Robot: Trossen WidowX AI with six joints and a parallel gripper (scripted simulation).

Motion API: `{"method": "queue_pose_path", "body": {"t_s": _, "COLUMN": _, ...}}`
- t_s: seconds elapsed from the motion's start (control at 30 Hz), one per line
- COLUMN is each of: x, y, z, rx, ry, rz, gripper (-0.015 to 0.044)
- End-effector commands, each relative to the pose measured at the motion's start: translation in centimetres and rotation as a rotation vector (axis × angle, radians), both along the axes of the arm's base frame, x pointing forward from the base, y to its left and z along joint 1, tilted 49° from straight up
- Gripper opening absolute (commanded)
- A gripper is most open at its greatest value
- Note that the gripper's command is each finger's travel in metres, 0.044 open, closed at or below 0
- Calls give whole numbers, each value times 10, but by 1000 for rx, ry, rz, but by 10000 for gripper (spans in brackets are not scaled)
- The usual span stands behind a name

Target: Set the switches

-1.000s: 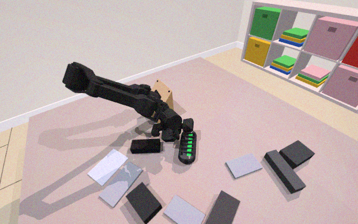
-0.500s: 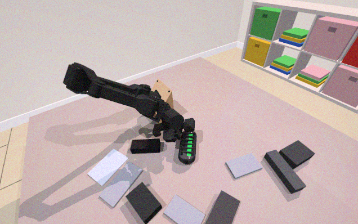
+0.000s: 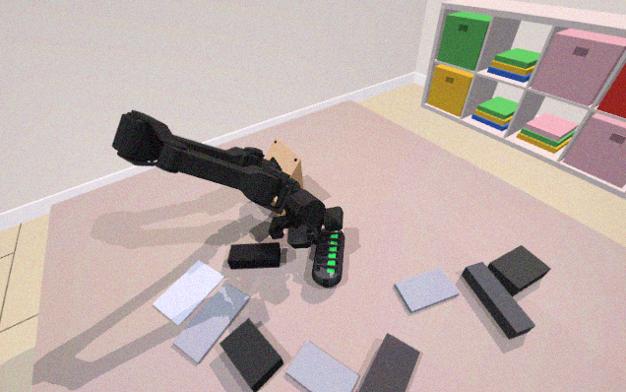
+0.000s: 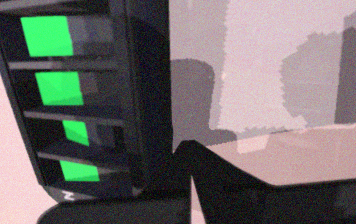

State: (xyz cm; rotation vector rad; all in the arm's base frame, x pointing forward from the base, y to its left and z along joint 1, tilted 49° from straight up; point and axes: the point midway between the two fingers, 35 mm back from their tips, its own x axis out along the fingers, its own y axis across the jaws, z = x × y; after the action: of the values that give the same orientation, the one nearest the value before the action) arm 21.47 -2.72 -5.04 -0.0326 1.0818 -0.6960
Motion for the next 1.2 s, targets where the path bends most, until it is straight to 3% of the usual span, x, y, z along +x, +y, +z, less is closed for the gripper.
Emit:
{"method": "queue_pose_path", "body": {"t_s": 0.0, "x": 5, "y": 5, "z": -2, "rx": 6, "ry": -11, "rz": 0, "gripper": 0}}
{"method": "queue_pose_path", "body": {"t_s": 1.17, "x": 20, "y": 29, "z": -26, "rx": 8, "ry": -12, "rz": 0, "gripper": 0}}
